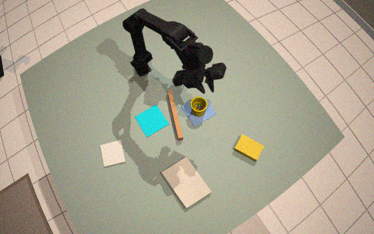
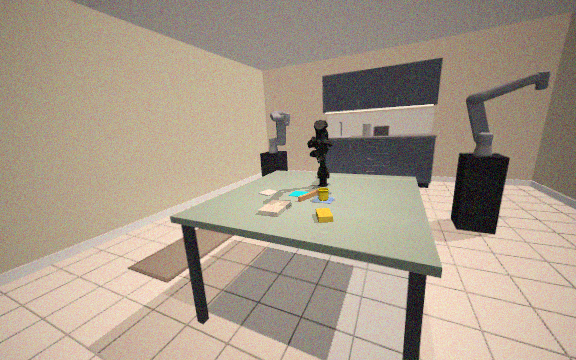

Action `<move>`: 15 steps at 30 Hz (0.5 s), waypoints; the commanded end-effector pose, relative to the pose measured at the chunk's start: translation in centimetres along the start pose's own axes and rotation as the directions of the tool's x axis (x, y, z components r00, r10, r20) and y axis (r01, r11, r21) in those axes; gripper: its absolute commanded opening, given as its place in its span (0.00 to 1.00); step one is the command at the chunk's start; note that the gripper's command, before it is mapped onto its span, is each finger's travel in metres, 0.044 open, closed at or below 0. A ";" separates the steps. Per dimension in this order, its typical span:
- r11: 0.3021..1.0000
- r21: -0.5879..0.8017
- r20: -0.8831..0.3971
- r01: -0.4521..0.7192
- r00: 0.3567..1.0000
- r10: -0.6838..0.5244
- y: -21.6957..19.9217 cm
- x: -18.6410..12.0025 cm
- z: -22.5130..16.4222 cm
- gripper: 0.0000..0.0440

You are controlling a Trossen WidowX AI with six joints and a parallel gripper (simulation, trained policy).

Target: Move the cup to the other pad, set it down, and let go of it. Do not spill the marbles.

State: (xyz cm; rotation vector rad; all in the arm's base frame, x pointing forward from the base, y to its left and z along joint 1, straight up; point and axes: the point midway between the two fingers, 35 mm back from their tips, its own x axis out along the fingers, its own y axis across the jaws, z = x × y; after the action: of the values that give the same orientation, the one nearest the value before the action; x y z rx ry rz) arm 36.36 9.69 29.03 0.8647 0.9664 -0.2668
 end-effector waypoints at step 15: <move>0.962 0.053 -0.127 0.267 0.958 -0.259 -3.6 3.6 -2.2 0.35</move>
State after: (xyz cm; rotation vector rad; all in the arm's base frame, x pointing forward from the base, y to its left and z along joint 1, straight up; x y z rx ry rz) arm 35.27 9.67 24.38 0.8353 1.1653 -0.4487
